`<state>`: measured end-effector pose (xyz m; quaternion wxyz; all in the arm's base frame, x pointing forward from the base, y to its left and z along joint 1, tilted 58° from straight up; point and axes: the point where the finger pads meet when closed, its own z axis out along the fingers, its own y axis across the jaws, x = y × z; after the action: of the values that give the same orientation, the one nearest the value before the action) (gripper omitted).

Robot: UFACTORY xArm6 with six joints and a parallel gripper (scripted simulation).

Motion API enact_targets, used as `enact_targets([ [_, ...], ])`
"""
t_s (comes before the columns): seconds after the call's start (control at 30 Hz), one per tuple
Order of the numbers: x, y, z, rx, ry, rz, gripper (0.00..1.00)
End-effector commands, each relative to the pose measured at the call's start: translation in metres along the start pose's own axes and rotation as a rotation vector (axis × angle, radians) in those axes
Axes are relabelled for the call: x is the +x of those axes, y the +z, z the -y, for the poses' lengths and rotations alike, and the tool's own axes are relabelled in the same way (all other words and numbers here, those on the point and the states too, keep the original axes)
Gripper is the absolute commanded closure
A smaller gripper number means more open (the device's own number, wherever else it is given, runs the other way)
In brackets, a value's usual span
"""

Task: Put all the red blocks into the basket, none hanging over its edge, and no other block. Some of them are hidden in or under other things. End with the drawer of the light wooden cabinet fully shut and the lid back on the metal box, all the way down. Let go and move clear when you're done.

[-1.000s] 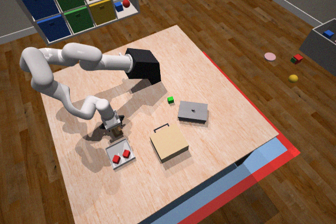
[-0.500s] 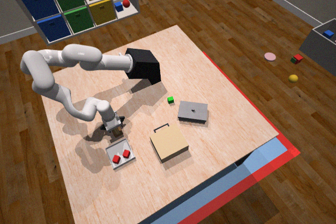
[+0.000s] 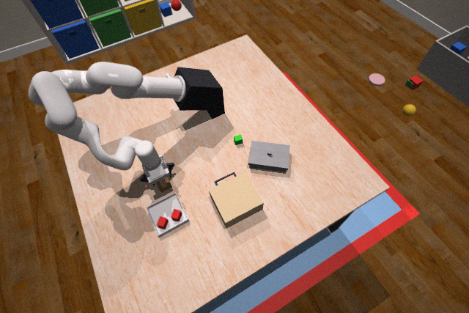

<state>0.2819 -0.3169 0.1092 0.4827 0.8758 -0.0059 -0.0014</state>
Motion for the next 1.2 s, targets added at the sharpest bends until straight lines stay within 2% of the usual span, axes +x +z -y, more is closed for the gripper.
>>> enact_targets([
  [0.0,0.0006,-0.0004,-0.0001,0.000,0.000,-0.002,0.10],
  [0.1,0.0006,-0.0004,-0.0001,0.000,0.000,-0.002,0.10],
  [0.13,0.0006,-0.0004,-0.0001,0.000,0.000,-0.002,0.38],
  [1.17,0.0006,-0.0004,-0.0001,0.000,0.000,-0.002,0.38],
])
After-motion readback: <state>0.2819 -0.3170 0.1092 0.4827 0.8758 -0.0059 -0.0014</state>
